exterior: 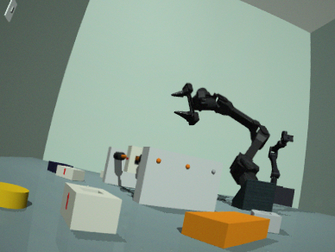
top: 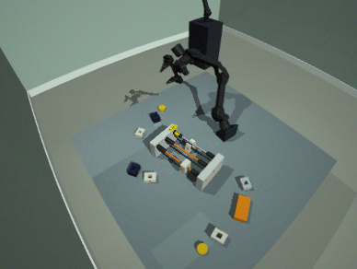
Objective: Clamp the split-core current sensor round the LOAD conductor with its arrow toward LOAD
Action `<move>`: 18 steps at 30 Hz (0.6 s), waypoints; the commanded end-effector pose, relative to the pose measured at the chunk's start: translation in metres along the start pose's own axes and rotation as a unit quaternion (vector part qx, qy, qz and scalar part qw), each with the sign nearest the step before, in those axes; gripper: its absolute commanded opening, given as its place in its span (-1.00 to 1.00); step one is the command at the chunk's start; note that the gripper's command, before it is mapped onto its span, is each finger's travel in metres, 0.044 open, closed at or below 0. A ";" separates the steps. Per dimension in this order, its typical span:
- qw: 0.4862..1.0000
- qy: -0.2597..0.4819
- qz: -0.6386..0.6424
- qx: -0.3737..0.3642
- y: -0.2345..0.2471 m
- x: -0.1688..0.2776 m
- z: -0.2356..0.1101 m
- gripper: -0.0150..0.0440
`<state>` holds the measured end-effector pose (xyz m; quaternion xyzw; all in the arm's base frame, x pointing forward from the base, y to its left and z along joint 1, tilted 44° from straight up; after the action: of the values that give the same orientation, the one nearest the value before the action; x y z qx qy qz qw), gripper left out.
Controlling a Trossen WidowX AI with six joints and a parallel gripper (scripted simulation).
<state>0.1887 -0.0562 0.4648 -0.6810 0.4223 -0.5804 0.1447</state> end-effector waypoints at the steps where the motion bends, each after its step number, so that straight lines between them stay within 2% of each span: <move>1: 1.000 0.000 0.008 0.002 0.000 -0.001 0.002 0.95; 5: 0.985 -0.005 0.166 0.038 -0.003 -0.014 0.030 1.00; 9: 0.933 -0.027 0.352 0.077 -0.002 -0.037 0.060 1.00; 12: 0.869 -0.053 0.482 0.101 0.000 -0.057 0.079 1.00; 16: 0.754 -0.100 0.638 0.121 0.006 -0.087 0.098 1.00; 18: 0.715 -0.115 0.678 0.125 0.009 -0.096 0.102 1.00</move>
<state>0.2533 -0.0465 0.4175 -0.4624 0.6046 -0.4903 0.4247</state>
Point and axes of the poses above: the point midway between the two fingers, 35 mm back from their tips, its own z axis out along the fingers, its own y axis across the jaws, x = y × z, the point moved 3 cm from there along -z, back along the fingers, and after that the axes turned 15 degrees about -z, right-handed, at the moved point
